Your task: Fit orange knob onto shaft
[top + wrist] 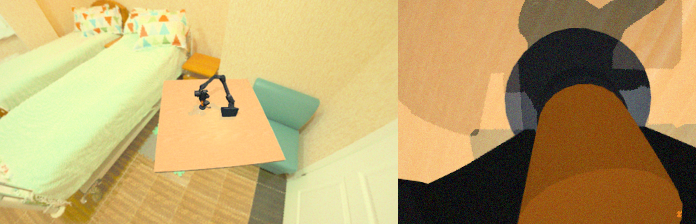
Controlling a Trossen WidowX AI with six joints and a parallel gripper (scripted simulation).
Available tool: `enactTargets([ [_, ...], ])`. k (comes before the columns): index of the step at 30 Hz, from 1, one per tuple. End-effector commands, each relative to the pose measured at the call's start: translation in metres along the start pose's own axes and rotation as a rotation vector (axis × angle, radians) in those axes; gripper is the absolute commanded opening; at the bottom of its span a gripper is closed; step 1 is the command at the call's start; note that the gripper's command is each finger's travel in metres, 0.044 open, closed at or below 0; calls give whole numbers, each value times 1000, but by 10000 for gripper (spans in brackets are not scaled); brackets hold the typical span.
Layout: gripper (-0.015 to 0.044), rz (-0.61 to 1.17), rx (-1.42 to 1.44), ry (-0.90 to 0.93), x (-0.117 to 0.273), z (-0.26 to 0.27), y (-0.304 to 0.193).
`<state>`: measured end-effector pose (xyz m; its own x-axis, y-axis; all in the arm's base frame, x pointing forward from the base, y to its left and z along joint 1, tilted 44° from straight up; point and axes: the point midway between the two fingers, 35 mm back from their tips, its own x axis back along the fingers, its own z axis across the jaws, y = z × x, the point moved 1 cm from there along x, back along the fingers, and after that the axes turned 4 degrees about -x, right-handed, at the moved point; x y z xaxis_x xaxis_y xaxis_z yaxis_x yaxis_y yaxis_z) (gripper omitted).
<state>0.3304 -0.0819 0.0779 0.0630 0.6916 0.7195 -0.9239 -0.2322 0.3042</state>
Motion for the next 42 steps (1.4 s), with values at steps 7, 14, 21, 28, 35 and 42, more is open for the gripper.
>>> enactTargets([
  [7, 0, 1, 5, 5, -8, -1, 0],
  [14, 0, 1, -2, 0, -7, 0, 0],
  [21, 184, 1, -2, 0, -7, 0, 0],
  [28, 368, 1, -2, 0, -7, 0, 0],
  [35, 440, 1, -2, 0, -7, 0, 0],
  [42, 440, 6, 2, -5, 55, 0, -4],
])
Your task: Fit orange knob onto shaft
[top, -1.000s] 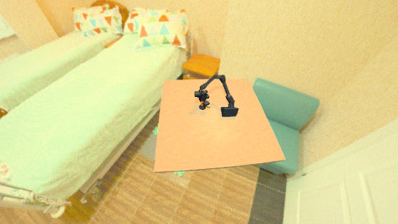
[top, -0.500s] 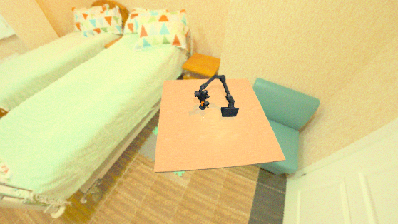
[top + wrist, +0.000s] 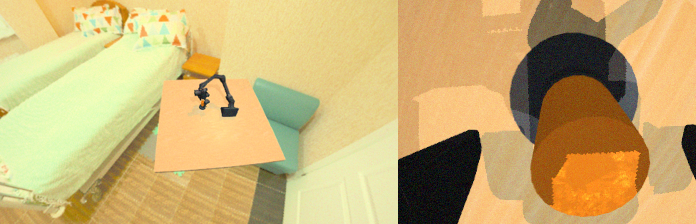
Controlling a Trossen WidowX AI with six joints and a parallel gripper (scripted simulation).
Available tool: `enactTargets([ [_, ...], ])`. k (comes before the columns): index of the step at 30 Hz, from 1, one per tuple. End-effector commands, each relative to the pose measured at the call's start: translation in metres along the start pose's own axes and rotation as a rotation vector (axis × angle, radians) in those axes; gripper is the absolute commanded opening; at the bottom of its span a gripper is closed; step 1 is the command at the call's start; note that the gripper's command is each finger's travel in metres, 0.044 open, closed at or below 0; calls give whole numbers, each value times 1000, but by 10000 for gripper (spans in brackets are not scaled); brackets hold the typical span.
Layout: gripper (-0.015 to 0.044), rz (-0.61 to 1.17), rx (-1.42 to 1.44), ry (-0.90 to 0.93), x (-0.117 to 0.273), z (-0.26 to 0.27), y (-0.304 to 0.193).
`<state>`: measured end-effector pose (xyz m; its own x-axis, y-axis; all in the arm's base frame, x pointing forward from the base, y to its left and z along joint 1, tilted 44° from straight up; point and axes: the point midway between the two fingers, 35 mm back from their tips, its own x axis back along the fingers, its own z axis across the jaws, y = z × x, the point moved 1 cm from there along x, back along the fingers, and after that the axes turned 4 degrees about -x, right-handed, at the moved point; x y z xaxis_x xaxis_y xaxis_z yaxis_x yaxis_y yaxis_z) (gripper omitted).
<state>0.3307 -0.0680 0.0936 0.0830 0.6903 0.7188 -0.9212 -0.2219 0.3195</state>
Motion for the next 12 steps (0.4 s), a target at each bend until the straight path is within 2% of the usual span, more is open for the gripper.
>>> enactTargets([
  [1, 440, 23, -2, 3, 48, -2, -3],
  [4, 440, 21, -3, 5, 68, -2, 0],
  [12, 440, 21, -3, 5, 68, -1, -3],
])
